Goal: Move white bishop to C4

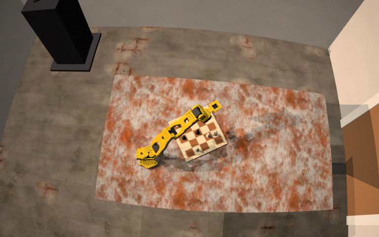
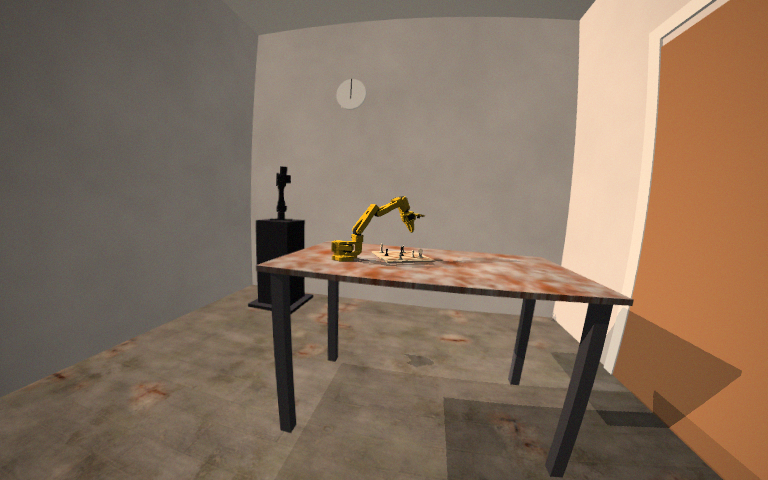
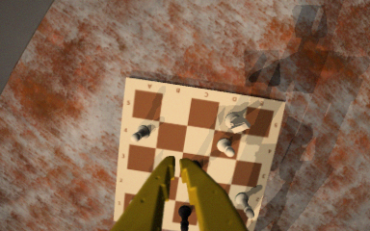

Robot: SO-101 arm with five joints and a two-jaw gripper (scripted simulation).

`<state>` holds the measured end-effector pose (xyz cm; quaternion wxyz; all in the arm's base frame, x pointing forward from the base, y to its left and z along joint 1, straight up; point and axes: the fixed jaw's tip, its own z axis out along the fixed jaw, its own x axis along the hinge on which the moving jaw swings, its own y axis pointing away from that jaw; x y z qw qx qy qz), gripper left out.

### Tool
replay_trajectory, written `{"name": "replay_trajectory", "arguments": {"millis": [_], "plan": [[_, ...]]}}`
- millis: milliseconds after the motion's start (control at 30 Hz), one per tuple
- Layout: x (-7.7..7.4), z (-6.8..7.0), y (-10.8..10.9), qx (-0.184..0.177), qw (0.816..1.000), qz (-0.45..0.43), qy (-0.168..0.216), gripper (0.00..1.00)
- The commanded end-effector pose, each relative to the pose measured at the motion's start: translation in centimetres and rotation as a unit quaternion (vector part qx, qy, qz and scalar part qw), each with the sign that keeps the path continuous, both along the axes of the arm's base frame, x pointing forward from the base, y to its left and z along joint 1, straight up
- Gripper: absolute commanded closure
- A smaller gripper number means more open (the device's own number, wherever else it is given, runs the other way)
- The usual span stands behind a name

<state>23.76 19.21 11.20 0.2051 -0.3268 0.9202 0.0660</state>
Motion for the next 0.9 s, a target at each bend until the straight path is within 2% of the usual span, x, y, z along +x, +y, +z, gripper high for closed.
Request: {"name": "replay_trajectory", "arguments": {"millis": [0, 433, 867], "plan": [[-0.3, -0.4, 0.2, -0.005, 1.0, 0.001, 0.011, 1.0], [-0.5, -1.5, 0.4, -0.017, 1.0, 0.007, 0.025, 1.0], [-0.5, -1.7, 0.4, -0.02, 0.999, 0.007, 0.028, 1.0]]}}
